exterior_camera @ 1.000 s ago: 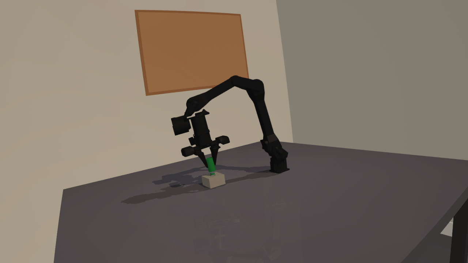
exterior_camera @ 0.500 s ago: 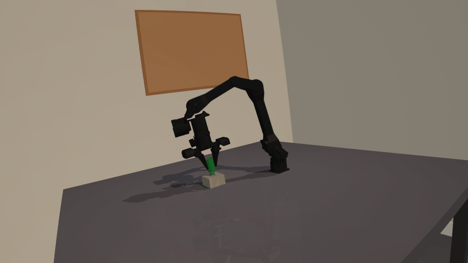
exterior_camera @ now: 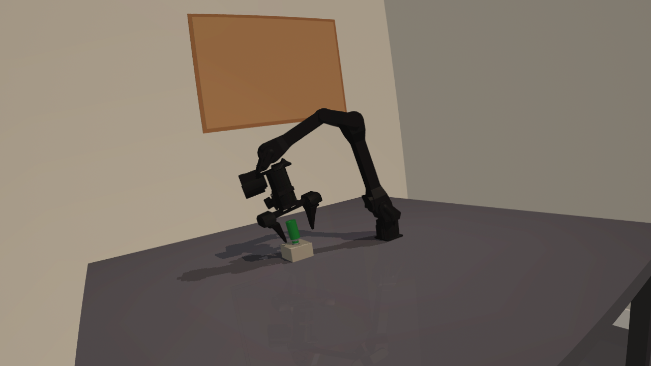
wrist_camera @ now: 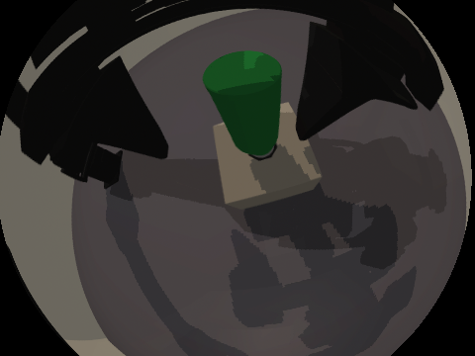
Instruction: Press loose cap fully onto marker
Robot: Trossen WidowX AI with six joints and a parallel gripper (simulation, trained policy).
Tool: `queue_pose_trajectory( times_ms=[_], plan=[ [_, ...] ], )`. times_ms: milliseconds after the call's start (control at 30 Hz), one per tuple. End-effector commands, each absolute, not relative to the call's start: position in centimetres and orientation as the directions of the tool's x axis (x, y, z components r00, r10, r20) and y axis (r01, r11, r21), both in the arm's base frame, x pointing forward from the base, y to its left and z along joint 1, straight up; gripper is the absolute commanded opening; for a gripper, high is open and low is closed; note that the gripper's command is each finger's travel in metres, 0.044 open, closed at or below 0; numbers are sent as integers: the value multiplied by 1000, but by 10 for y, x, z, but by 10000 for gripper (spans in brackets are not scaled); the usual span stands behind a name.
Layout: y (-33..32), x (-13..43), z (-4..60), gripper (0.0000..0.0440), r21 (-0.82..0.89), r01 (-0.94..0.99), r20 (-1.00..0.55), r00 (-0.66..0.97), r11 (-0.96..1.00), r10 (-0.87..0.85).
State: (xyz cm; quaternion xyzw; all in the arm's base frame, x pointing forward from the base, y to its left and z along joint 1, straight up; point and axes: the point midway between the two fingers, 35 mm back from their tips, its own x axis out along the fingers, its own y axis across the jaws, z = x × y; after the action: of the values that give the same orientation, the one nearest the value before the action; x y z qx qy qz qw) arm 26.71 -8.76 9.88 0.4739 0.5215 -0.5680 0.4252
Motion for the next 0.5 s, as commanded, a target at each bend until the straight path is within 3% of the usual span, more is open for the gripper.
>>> queue_pose_trajectory(
  times_ms=[0,467],
  plan=[
    [-90,274,116,440,-152,985,-988,-155,-76,-24],
    [-93,273,161,424,-127,991,-990,-129,-29,-50]
  ],
)
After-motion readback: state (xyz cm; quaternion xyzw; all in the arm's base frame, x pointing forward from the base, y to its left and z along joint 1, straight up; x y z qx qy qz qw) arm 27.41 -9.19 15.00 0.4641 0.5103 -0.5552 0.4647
